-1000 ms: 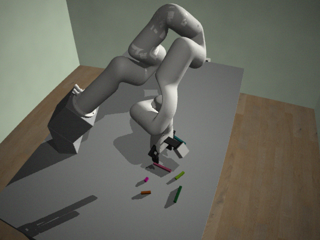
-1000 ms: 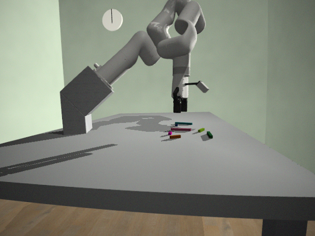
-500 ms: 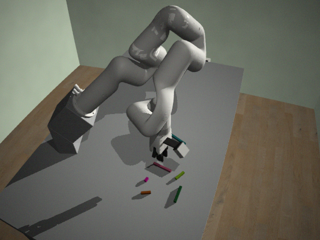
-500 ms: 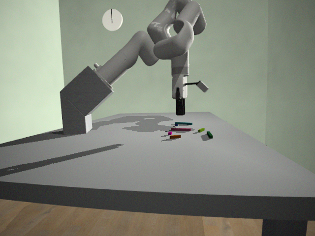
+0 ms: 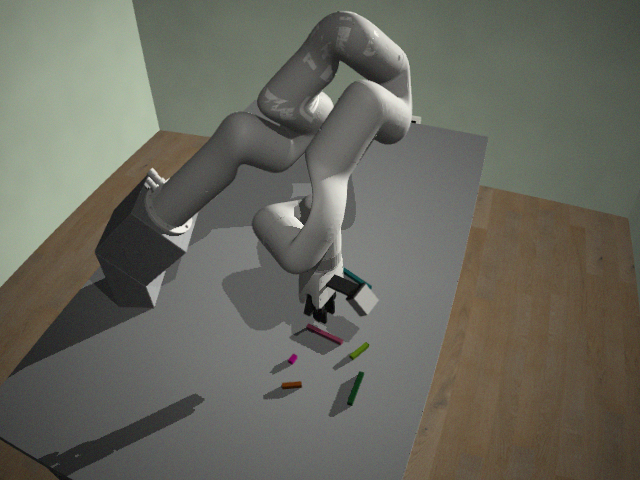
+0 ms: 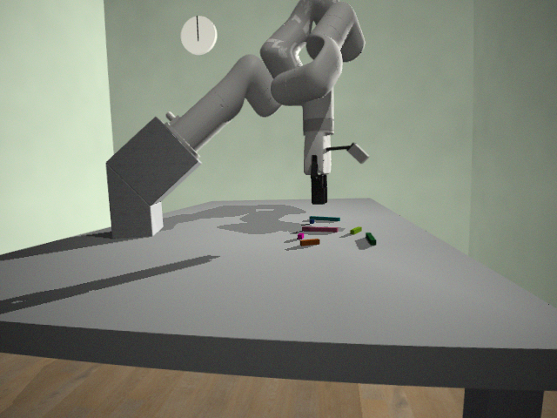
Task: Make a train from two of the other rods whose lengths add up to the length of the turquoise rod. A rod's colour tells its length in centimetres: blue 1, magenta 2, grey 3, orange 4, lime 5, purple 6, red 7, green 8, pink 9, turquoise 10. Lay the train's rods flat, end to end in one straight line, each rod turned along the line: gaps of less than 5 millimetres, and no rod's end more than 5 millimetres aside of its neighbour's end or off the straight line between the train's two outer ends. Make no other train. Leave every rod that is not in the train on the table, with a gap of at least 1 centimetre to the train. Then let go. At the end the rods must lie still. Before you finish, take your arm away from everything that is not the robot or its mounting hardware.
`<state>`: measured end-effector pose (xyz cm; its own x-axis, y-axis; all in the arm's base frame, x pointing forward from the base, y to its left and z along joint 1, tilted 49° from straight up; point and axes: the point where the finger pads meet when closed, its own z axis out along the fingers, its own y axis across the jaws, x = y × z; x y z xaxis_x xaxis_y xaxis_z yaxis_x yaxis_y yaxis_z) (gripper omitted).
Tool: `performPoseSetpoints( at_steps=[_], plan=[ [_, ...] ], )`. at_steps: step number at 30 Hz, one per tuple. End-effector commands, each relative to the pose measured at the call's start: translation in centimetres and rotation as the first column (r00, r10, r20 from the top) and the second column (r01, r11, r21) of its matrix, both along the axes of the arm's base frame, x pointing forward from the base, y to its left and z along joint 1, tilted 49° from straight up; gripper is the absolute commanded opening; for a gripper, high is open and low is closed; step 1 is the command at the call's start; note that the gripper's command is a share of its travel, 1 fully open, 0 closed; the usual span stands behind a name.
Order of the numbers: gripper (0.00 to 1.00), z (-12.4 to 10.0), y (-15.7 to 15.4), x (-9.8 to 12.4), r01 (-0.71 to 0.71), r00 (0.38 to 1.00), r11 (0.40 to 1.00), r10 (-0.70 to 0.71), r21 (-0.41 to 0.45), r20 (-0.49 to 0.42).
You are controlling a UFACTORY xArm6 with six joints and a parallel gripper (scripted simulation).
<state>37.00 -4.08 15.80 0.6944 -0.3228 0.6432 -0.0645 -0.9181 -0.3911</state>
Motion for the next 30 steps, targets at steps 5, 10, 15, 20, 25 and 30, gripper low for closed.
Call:
performPoseSetpoints(
  at_steps=[5, 10, 15, 20, 25, 30],
  plan=[
    [0.24, 0.05, -0.03, 0.02, 0.000, 1.000, 1.000, 0.000, 0.000, 0.001],
    [0.24, 0.05, -0.03, 0.02, 0.000, 1.000, 1.000, 0.000, 0.000, 0.001],
    [0.24, 0.02, -0.02, 0.05, 0.000, 1.000, 1.000, 0.000, 0.000, 0.001],
    [0.24, -0.07, 0.01, 0.15, 0.000, 1.000, 1.000, 0.000, 0.000, 0.002],
    [0.24, -0.25, 0.07, 0.33, 0.000, 1.000, 1.000, 0.000, 0.000, 0.002],
    [0.24, -0.61, 0.19, 0.69, 0.000, 1.000, 1.000, 0.000, 0.000, 0.002]
  ],
)
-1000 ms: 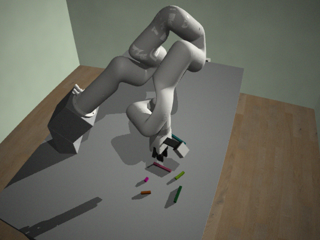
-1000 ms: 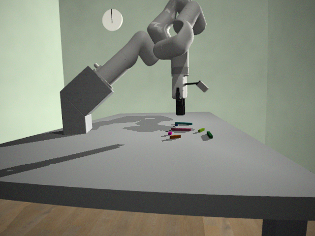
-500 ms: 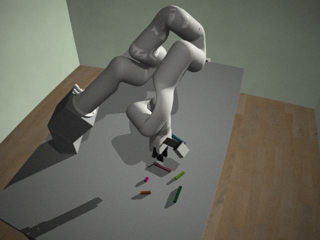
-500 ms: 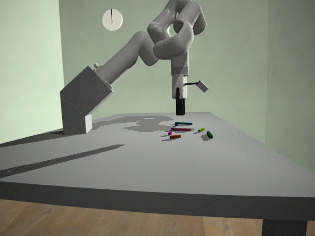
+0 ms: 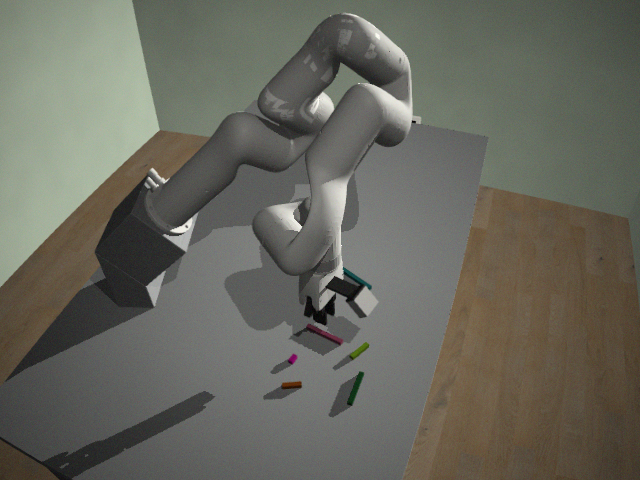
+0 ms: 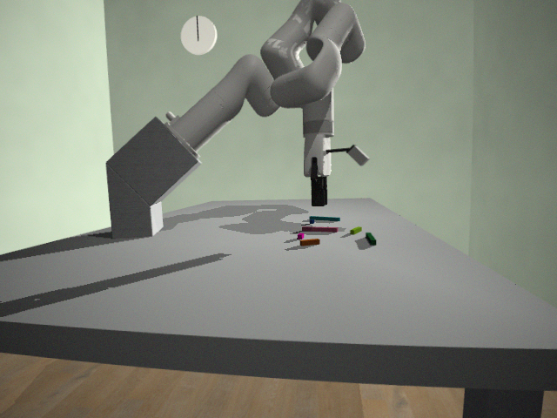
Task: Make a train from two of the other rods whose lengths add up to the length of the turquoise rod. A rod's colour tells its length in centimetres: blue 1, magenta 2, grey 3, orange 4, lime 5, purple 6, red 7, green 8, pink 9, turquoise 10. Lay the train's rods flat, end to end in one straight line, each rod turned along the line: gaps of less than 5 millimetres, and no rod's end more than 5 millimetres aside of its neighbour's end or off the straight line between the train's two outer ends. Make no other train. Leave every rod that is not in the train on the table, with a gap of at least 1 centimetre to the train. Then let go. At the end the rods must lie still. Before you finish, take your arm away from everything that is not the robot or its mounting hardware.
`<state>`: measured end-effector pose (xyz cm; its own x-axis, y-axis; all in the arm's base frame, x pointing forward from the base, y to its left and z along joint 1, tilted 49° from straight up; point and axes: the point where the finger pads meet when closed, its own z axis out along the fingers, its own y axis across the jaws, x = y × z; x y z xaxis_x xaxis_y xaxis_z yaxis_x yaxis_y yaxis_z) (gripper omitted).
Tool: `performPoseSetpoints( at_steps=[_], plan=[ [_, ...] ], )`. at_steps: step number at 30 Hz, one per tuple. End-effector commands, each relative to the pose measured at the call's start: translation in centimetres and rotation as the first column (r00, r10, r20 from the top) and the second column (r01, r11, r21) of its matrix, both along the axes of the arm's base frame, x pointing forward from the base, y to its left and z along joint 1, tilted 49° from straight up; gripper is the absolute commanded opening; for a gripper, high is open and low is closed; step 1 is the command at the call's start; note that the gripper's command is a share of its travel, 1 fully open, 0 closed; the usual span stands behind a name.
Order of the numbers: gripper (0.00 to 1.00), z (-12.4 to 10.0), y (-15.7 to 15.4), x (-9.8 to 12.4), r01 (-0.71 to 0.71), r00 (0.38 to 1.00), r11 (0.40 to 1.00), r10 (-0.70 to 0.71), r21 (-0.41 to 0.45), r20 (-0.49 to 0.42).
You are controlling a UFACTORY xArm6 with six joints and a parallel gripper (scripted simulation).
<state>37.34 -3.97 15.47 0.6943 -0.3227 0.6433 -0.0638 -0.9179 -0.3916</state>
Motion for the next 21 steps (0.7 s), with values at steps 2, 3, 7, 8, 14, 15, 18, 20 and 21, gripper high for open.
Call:
performPoseSetpoints(
  at_steps=[2, 3, 7, 8, 14, 15, 18, 20, 21],
  plan=[
    [0.24, -0.4, 0.1, 0.5, 0.000, 1.000, 1.000, 0.000, 0.000, 0.002],
    [0.24, -0.5, 0.2, 0.6, 0.000, 1.000, 1.000, 0.000, 0.000, 0.002],
    [0.24, -0.8, 0.3, 0.9, 0.000, 1.000, 1.000, 0.000, 0.000, 0.002],
    [0.24, -0.8, 0.3, 0.9, 0.000, 1.000, 1.000, 0.000, 0.000, 0.002],
    [0.24, -1.5, 0.5, 1.6, 0.000, 1.000, 1.000, 0.000, 0.000, 0.002],
    [0.24, -1.6, 0.5, 1.7, 0.000, 1.000, 1.000, 0.000, 0.000, 0.002],
    [0.24, -2.0, 0.6, 2.1, 0.000, 1.000, 1.000, 0.000, 0.000, 0.002],
    [0.24, -2.2, 0.7, 2.3, 0.000, 1.000, 1.000, 0.000, 0.000, 0.002],
    [0.24, -2.3, 0.7, 2.4, 0.000, 1.000, 1.000, 0.000, 0.000, 0.002]
  ],
)
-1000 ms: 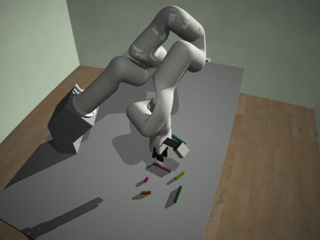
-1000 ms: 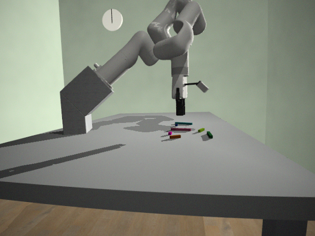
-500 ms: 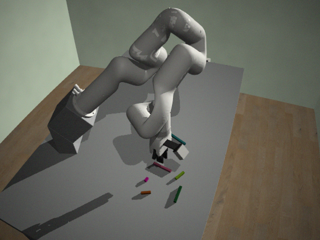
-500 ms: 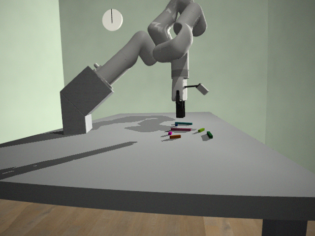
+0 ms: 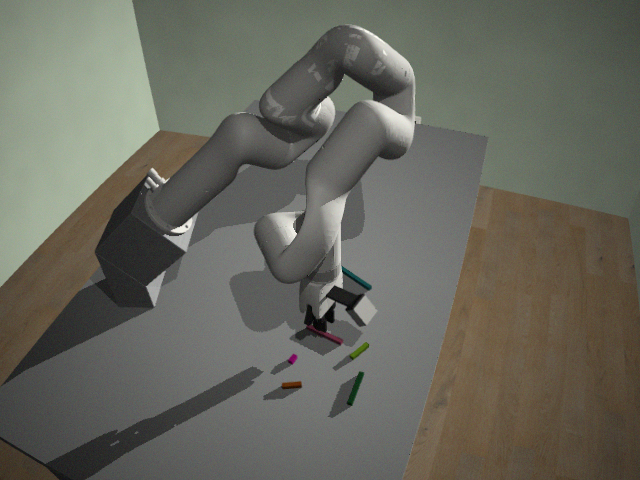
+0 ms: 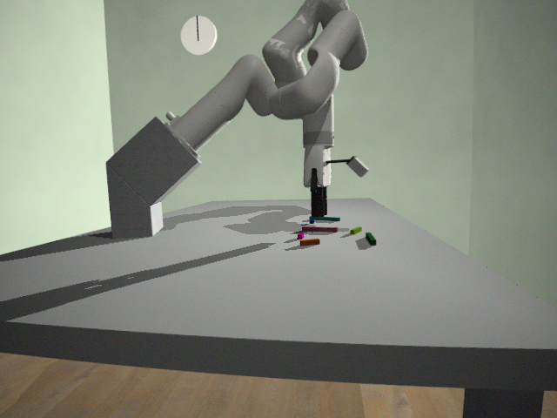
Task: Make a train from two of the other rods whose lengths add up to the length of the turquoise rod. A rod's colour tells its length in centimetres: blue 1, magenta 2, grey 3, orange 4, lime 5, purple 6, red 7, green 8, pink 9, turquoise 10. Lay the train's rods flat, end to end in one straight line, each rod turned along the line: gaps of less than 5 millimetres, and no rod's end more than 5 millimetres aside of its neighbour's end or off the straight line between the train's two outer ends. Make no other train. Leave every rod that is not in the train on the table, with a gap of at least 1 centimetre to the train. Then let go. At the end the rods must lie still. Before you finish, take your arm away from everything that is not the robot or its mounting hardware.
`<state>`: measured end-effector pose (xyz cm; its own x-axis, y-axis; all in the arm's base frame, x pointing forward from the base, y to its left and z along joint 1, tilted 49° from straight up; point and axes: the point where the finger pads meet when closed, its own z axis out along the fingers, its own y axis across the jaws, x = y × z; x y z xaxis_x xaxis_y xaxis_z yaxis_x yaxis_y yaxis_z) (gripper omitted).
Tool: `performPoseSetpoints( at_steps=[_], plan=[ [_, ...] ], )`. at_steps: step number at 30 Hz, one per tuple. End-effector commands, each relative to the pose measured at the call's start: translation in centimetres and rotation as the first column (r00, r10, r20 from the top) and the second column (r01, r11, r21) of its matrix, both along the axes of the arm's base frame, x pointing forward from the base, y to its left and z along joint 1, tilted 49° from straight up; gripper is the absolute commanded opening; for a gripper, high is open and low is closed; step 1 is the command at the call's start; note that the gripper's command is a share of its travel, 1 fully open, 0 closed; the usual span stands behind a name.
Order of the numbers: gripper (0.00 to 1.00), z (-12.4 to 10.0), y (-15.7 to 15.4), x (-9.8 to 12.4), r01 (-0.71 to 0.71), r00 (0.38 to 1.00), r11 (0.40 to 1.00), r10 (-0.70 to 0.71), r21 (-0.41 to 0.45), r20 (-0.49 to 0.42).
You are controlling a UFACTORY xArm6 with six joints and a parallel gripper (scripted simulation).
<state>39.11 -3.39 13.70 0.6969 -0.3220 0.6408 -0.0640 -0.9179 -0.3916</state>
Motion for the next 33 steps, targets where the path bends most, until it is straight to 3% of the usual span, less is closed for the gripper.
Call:
performPoseSetpoints(
  at_steps=[1, 33],
  plan=[
    [0.24, -0.60, 0.20, 0.75, 0.002, 1.000, 1.000, -0.002, -0.001, 0.006],
    [0.24, -1.53, 0.51, 1.70, 0.002, 1.000, 1.000, -0.002, -0.001, 0.006]
  ],
)
